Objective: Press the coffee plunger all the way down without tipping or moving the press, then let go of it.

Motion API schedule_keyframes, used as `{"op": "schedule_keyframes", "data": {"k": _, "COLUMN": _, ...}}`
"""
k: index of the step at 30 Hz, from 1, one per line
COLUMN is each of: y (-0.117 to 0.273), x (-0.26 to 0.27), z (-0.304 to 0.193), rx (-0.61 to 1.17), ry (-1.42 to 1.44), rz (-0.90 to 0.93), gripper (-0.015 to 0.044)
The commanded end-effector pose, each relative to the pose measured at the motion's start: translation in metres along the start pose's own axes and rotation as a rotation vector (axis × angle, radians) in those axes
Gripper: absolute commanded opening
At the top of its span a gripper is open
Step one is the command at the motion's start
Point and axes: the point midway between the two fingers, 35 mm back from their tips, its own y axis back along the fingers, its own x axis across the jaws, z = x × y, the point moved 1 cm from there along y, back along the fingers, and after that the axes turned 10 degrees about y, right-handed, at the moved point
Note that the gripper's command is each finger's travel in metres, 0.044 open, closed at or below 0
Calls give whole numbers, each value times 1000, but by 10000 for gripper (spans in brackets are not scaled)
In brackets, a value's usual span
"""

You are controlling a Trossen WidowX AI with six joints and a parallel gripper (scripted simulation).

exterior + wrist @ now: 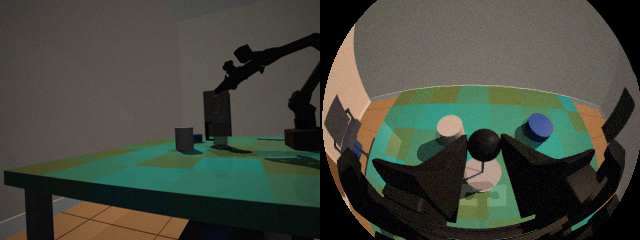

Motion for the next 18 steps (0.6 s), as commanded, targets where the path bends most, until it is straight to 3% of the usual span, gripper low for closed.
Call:
{"op": "schedule_keyframes", "data": {"k": 1, "y": -5, "x": 1, "z": -5, "rx": 5, "ry": 3, "rz": -1, "gripper": 121}}
{"op": "schedule_keyframes", "data": {"k": 18, "y": -23, "x": 4, "z": -26, "rx": 5, "ry": 3, "rz": -1, "gripper": 121}}
